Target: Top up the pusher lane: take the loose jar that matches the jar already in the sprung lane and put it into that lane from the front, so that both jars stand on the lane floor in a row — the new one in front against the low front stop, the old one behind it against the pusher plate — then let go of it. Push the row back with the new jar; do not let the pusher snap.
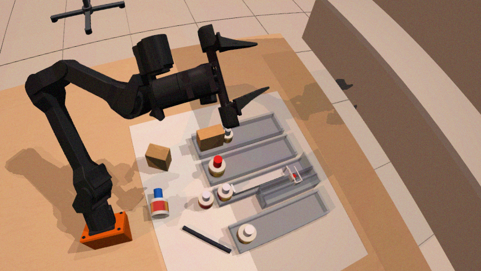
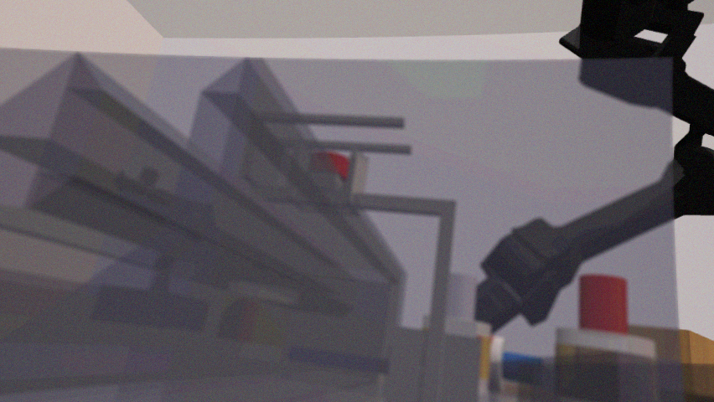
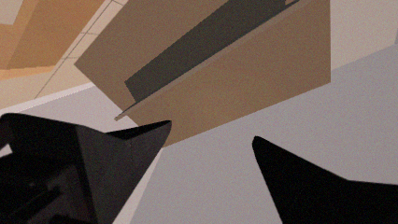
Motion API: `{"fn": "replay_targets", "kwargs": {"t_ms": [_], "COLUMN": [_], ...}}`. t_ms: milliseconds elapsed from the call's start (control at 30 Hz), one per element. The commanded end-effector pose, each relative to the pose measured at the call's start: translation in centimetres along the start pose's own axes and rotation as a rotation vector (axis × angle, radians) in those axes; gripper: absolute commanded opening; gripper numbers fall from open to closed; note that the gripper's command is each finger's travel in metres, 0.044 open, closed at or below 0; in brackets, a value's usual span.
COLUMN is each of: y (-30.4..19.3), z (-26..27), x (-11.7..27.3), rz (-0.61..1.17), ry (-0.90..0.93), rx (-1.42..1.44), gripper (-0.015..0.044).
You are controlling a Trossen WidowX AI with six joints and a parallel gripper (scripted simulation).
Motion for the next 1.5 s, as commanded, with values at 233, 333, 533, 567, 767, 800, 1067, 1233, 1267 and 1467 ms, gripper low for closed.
{"fn": "replay_targets", "kwargs": {"t_ms": [233,333,533,567,767,800,1067,1233,1267,1467], "y": [2.1,3.4,6.8,7.4,10.5,10.9,11.6,11.6,11.6,13.7], "z": [9.1,12.9,18.7,19.3,20.1,19.8,19.1,19.1,19.1,20.6], "x": [-1.3,-0.6,3.5,4.4,9.9,10.7,11.0,11.0,11.0,11.7], "rz": [-0.111,-0.131,-0.089,-0.069,0.169,0.233,0.338,0.338,0.338,0.337], "ry": [0.45,0.672,1.186,1.274,1.856,1.959,2.105,2.105,2.105,2.105], "rx": [-0.357,-0.536,-0.946,-1.013,-1.429,-1.494,-1.58,-1.58,-1.58,-1.58], "gripper": [0.044,0.044,0.044,0.044,0.044,0.044,0.044,0.044,0.044,0.044]}}
Point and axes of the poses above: the point midway between the two fingers, 35 mm back from their tips, its own x axis back along the fingers, its own z axis across the jaws, y = z × x, the point moved 2 cm from there along x, back along the fingers, and after that the axes turned 7 degrees about x, right-handed, at the moved point
